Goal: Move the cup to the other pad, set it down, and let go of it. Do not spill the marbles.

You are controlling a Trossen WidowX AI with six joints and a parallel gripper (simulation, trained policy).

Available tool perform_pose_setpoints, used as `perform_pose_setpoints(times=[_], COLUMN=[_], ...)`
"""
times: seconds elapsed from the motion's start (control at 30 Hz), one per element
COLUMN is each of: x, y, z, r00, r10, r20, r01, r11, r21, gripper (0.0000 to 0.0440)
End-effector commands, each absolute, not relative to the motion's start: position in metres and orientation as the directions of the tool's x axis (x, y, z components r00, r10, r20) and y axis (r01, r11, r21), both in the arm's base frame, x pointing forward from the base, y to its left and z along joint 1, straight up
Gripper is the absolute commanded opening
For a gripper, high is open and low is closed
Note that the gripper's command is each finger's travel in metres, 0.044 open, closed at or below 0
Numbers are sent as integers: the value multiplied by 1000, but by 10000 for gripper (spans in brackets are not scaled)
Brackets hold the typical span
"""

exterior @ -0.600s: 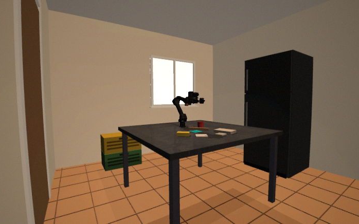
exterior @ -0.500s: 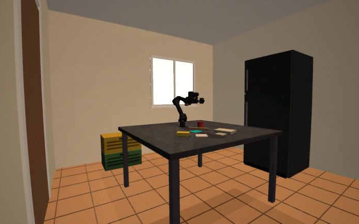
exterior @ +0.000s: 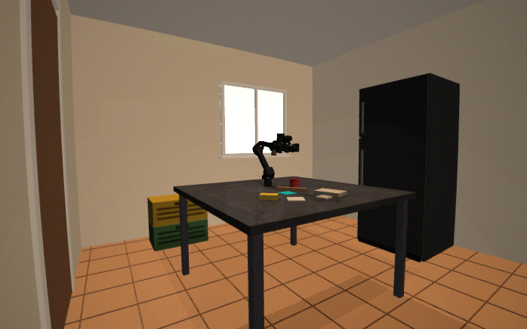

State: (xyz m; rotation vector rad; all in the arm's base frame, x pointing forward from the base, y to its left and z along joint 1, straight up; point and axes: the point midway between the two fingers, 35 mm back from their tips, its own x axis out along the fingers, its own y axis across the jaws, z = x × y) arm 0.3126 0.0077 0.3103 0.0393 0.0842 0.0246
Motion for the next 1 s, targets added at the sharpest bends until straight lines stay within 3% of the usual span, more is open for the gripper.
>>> perform_pose_setpoints(times=[0.0,0.33,0.97], x=[311,310,305], y=[14,26,51], z=[310,311,309], r00=[991,969,885], r10=[51,95,167], r20=[-122,-226,-435], r01=[-41,-50,29], r11=[996,980,912], r21=[80,194,410], gripper=[54,113,120])
